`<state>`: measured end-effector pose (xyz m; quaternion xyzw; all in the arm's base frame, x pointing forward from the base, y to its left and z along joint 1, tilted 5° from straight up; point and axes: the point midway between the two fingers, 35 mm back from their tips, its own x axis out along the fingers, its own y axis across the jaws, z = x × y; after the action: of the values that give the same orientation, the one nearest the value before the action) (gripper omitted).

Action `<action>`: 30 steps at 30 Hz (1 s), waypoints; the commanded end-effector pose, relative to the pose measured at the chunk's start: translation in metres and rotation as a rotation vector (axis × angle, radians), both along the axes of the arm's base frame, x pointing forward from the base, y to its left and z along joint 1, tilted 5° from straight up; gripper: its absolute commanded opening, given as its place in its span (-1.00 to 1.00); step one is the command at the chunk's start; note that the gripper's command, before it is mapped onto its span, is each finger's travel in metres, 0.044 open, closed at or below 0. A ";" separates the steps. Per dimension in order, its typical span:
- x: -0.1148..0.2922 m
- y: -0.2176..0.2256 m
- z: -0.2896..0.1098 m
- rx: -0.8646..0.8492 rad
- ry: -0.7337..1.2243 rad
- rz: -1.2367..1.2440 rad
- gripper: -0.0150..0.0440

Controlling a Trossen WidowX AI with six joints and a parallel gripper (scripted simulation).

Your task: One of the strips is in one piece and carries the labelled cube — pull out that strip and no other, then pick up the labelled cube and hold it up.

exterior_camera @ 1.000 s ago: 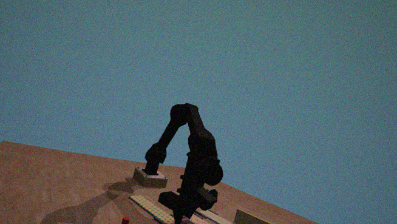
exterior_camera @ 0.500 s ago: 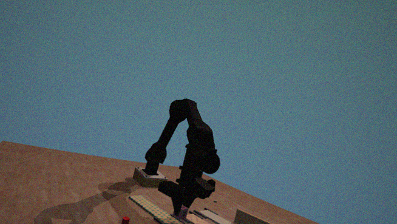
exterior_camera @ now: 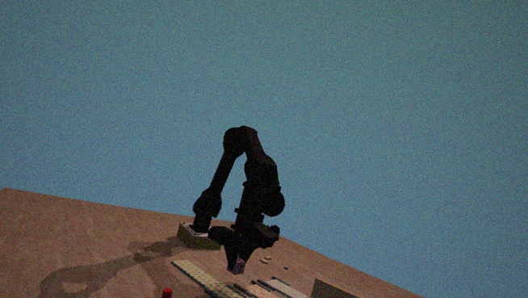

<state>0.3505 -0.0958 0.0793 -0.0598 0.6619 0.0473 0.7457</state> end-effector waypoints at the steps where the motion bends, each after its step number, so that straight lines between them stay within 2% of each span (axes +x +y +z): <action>1: -0.014 0.003 -0.002 -0.004 0.006 -0.004 -0.49; 14: -0.060 0.015 -0.009 -0.003 0.010 -0.004 -0.49; 18: -0.062 0.016 -0.008 -0.003 0.010 -0.004 -0.49; 25: -0.065 0.016 0.026 -0.003 0.010 -0.004 -0.49; 30: -0.066 0.016 0.027 -0.003 0.010 -0.004 -0.49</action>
<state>0.2865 -0.0790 0.1031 -0.0581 0.6629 0.0460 0.7450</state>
